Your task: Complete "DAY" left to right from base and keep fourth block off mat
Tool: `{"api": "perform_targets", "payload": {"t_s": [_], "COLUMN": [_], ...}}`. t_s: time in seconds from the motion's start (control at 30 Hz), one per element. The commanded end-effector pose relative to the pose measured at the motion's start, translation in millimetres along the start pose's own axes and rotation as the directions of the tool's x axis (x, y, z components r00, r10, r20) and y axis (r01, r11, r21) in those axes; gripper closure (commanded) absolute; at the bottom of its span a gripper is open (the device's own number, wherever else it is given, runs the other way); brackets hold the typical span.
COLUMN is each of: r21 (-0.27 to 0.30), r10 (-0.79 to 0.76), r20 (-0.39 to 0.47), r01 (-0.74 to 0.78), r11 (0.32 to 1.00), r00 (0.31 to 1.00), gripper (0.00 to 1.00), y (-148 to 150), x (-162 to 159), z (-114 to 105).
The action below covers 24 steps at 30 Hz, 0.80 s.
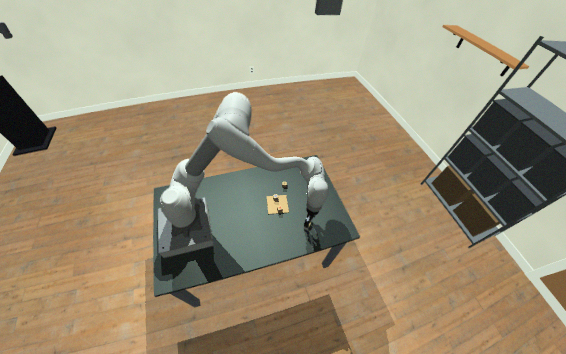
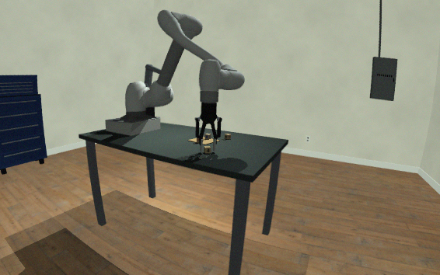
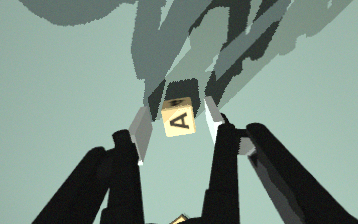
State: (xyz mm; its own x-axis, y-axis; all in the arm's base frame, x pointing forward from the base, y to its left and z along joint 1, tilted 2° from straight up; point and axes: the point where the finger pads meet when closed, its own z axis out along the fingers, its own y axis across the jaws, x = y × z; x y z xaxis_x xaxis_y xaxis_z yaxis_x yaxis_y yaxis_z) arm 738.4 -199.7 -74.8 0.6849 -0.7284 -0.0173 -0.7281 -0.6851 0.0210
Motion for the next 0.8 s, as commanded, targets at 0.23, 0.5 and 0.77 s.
{"api": "perform_targets", "payload": {"t_s": [0.23, 0.5, 0.77], "r21": [-0.005, -0.005, -0.005], "r10": [-0.006, -0.006, -0.006], "r20": [0.004, 0.004, 0.004], "r01": [0.006, 0.006, 0.006], "r11": [1.0, 1.0, 1.0], "r00": [1.0, 1.0, 1.0], "gripper": [0.6, 0.72, 0.72], "y": [4.5, 4.5, 4.5], "x": [-2.5, -2.5, -2.5], "z": [3.8, 3.8, 3.8]}}
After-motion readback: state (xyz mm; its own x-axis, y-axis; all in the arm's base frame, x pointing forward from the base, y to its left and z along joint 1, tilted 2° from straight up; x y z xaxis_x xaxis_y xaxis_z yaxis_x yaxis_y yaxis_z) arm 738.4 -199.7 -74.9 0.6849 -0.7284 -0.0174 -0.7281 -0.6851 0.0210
